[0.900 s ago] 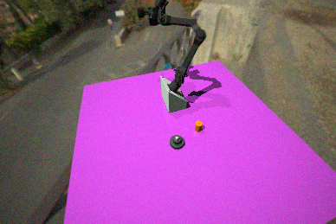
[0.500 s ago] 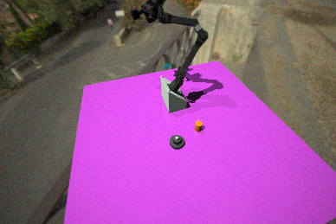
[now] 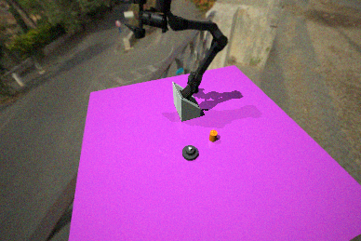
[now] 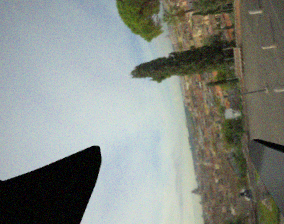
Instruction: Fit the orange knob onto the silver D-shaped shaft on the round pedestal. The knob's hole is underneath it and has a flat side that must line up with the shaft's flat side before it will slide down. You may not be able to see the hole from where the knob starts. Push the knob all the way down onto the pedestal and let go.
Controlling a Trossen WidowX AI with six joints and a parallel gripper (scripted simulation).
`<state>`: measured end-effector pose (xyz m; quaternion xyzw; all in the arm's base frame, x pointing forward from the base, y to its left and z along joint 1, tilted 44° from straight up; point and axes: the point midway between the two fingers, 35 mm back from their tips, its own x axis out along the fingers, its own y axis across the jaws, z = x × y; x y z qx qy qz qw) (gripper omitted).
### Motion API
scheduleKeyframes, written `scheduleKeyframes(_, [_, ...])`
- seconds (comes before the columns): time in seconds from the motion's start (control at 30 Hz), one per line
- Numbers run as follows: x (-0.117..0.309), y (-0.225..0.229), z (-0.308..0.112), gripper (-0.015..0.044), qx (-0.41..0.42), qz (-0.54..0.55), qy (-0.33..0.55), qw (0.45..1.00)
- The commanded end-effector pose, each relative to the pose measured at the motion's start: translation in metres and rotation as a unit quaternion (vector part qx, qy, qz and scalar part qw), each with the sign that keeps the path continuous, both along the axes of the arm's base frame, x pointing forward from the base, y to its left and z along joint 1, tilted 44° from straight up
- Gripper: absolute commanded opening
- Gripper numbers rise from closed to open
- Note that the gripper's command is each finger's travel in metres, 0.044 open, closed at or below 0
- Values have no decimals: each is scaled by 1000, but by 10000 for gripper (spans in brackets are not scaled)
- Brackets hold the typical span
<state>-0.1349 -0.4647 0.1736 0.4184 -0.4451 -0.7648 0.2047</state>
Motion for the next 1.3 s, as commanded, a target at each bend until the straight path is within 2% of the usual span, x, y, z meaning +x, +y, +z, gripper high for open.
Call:
scheduleKeyframes(0.0, [66, -3, -19, 440, 87, 139, 40, 986])
scheduleKeyframes(0.1, [118, 3, -34, 440, 146, 250, 77, 954])
scheduleKeyframes(0.23, [184, 20, -54, 440, 208, 396, 125, 886])
scheduleKeyframes(0.37, [246, 49, -73, 440, 250, 533, 173, 790])
scheduleKeyframes(0.5, [299, 87, -87, 440, 273, 652, 223, 671])
scheduleKeyframes(0.7, [361, 160, -104, 440, 270, 798, 287, 457])
scheduleKeyframes(0.9, [409, 252, -116, 440, 218, 898, 317, 211])
scheduleKeyframes(1.07, [428, 335, -121, 440, 147, 937, 318, 3])
scheduleKeyframes(1.27, [425, 436, -118, 440, 30, 928, 285, -240])
